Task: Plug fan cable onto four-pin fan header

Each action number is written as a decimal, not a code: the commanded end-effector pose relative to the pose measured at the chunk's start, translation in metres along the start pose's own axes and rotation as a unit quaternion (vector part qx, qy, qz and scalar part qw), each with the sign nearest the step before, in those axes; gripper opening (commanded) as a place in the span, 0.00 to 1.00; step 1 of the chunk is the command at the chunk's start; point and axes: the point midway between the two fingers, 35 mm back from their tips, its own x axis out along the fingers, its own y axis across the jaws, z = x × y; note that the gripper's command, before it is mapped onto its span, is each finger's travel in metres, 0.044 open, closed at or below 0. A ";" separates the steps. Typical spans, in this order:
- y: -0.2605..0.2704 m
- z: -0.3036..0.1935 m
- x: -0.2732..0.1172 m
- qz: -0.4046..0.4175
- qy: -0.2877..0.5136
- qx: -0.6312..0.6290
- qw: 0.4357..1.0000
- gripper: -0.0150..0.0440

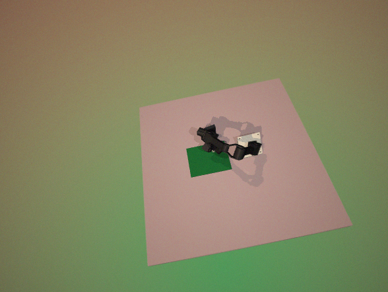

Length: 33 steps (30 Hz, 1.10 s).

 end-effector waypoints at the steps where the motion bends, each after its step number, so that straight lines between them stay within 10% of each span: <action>1: 0.000 0.000 0.001 0.002 -0.003 0.003 1.000 0.25; 33: 0.000 0.001 0.004 0.002 -0.003 0.002 1.000 0.25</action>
